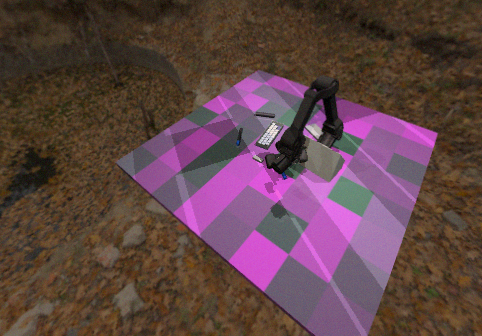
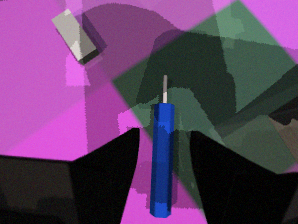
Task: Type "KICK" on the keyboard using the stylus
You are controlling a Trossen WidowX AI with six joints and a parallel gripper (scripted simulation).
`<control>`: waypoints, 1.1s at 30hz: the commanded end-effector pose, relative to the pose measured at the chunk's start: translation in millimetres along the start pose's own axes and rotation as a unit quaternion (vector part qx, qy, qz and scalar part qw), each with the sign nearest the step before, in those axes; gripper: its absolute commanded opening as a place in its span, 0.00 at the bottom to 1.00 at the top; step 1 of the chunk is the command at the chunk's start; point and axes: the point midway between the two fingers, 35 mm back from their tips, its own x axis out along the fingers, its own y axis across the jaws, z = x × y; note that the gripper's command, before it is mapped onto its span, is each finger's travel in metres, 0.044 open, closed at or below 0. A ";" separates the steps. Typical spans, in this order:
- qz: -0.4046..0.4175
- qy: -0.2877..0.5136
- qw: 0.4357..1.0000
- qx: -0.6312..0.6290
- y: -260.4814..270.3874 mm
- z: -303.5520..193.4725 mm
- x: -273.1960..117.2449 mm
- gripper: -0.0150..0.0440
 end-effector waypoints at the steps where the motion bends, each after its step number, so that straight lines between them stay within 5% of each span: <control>1: -0.001 -0.003 1.000 -0.003 -1.4 -1.2 4.6 0.51; 33: -0.001 -0.003 1.000 -0.003 -1.3 -11.3 24.7 0.51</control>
